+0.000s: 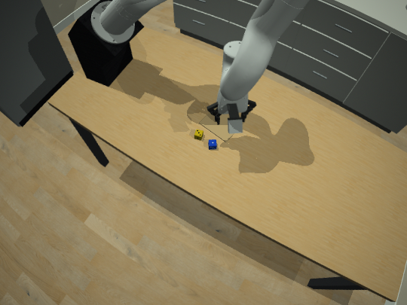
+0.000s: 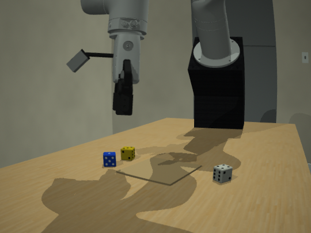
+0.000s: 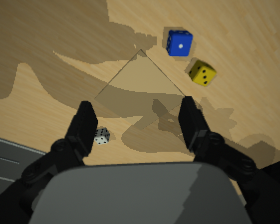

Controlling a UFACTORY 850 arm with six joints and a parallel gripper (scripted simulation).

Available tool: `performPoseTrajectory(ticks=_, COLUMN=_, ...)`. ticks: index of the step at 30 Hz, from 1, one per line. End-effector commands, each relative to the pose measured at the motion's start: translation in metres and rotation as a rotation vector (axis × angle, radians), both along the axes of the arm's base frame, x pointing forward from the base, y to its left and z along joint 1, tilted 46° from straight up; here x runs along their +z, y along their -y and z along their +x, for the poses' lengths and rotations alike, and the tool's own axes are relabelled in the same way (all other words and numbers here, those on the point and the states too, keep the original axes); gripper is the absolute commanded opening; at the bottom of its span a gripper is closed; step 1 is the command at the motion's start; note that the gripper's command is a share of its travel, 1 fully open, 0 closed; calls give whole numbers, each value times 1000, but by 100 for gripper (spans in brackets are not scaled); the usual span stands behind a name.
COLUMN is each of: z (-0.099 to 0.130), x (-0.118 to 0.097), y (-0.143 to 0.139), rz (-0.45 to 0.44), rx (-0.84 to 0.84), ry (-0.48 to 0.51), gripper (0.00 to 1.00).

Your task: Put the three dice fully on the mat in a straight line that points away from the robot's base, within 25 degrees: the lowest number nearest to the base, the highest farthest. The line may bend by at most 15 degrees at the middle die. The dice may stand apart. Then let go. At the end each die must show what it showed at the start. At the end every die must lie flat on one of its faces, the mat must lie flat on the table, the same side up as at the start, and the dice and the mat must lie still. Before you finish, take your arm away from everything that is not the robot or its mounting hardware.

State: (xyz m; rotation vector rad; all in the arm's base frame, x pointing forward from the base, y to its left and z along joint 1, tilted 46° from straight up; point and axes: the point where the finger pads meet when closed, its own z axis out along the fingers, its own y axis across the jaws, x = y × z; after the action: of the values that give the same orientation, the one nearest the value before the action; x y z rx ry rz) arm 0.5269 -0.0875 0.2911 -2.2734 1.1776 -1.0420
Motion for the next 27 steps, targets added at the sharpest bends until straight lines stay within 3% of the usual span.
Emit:
performPoseTrajectory(ticks=1, z=-4, x=-3, y=14, rz=23, rx=7, ry=-10, gripper=100)
performPoseTrajectory(ticks=15, z=-29, x=-17, y=57, rz=76, rx=-7, ry=-58, gripper=100)
performPoseTrajectory(ticks=27, z=-31, x=-18, y=59, rz=79, rx=-7, ry=-62, gripper=100)
